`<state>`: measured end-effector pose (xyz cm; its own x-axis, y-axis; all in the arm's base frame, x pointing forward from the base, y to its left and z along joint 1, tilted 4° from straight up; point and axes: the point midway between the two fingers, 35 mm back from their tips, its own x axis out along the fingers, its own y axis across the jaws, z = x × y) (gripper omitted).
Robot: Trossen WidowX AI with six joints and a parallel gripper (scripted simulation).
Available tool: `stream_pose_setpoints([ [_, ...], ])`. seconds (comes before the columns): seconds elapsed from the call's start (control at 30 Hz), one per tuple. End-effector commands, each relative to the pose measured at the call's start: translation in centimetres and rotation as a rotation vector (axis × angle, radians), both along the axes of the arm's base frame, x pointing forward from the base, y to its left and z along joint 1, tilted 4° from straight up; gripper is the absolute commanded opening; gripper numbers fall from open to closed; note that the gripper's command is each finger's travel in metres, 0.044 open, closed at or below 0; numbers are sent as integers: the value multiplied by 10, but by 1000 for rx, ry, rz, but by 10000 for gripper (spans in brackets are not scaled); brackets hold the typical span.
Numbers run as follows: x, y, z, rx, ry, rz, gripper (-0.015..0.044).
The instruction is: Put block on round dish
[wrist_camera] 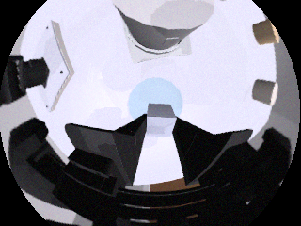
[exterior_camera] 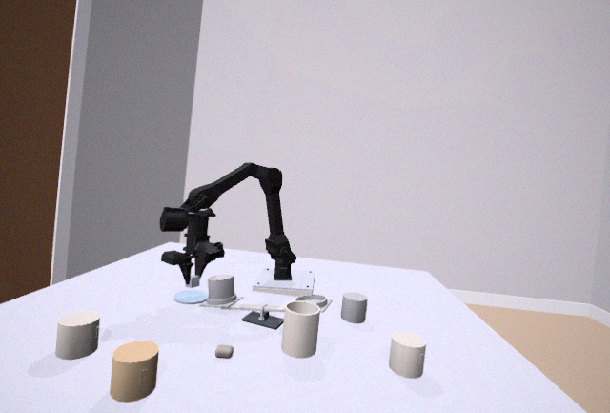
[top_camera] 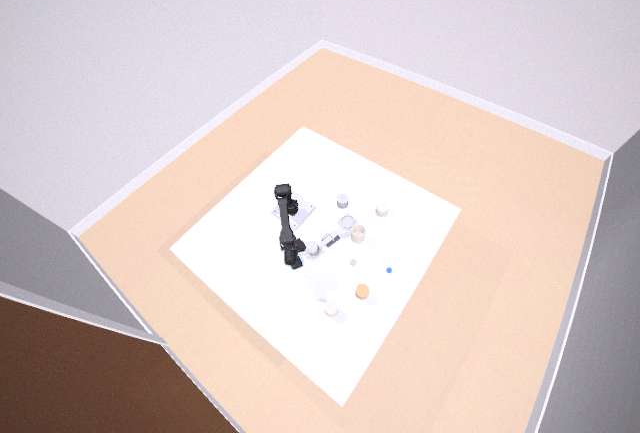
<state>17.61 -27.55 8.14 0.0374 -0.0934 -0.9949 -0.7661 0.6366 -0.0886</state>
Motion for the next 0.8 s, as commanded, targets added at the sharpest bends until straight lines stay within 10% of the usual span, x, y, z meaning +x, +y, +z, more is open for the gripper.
stream_pose_setpoints([
  [0.0,-1,1,-12,8,5,4,0],
  [0.63,0,-1,-33,8,6,4,0],
  [0.77,0,-2,-27,3,2,0,105],
])
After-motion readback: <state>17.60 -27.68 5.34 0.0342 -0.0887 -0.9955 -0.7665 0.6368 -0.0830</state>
